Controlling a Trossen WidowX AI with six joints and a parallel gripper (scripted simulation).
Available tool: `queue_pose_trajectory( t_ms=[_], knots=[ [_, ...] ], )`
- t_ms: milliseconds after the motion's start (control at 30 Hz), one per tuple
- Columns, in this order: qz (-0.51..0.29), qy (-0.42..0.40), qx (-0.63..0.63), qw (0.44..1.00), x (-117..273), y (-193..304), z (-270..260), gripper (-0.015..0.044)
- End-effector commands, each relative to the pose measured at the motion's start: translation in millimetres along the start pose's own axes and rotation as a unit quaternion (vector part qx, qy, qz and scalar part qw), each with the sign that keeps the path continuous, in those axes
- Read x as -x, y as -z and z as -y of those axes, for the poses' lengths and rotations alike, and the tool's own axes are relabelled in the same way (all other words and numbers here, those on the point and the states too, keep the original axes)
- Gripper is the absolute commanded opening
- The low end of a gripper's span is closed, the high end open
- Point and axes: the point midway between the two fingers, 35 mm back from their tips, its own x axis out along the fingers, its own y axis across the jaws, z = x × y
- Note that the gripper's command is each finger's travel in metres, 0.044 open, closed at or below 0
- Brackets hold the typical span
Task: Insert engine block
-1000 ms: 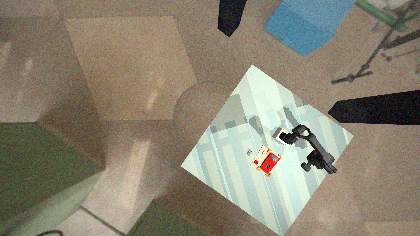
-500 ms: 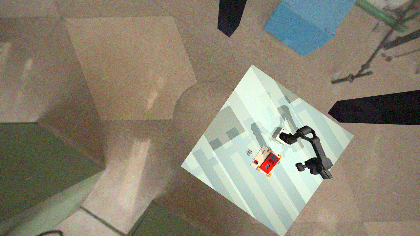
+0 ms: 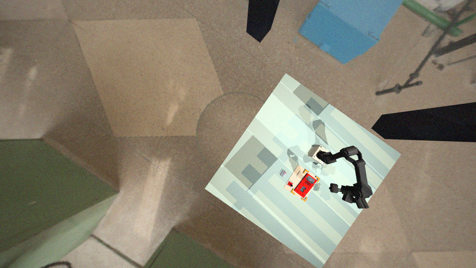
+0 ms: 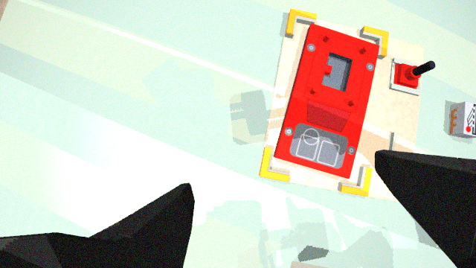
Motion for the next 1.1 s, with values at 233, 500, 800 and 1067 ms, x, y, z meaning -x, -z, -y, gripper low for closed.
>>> queue_pose_trajectory(
  t_ms=[233,500,800,1067],
  knots=[
    [-0.016,0.018,-0.166,0.986,-15,-17,25,0.044],
    [-0.024,0.039,-0.26,0.965,-26,-24,46,0.044],
    [-0.032,0.06,-0.372,0.926,-37,-31,71,0.044],
    [-0.036,0.075,-0.492,0.867,-49,-36,93,0.044]
  ],
)
